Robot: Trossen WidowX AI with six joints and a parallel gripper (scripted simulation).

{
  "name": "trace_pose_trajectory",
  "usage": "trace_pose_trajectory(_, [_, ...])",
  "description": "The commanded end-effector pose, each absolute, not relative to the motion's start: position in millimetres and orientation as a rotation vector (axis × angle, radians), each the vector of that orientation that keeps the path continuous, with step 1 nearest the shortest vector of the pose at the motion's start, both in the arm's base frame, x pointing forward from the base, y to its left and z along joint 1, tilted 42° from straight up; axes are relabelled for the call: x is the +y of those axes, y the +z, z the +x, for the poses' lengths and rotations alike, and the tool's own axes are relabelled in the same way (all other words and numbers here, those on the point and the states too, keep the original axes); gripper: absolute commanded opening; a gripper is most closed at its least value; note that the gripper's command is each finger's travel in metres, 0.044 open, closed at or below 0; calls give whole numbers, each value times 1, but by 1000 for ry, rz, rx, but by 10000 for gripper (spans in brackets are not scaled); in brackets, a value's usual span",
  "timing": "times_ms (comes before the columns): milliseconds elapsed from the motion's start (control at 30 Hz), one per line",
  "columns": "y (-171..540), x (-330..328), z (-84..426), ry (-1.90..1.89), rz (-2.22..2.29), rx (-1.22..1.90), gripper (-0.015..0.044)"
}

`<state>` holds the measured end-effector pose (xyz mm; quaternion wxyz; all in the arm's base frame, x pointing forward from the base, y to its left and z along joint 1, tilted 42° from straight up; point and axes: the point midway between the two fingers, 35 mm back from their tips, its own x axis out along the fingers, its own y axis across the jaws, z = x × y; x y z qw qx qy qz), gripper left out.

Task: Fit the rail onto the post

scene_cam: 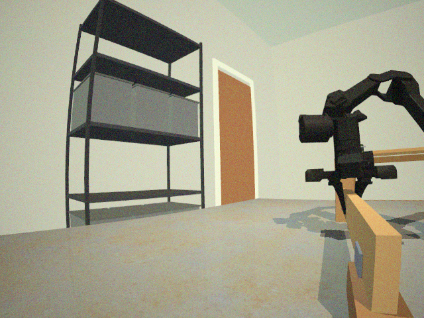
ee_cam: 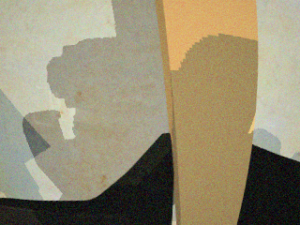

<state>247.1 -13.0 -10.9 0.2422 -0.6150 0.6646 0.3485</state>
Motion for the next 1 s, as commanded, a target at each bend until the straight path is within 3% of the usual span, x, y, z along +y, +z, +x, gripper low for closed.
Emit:
trace_pose_trajectory(0, [-11, -11, 248, 955, -1682, 1811, 0])
trace_pose_trajectory(967, [-10, -10, 249, 955, -1682, 1811, 0])
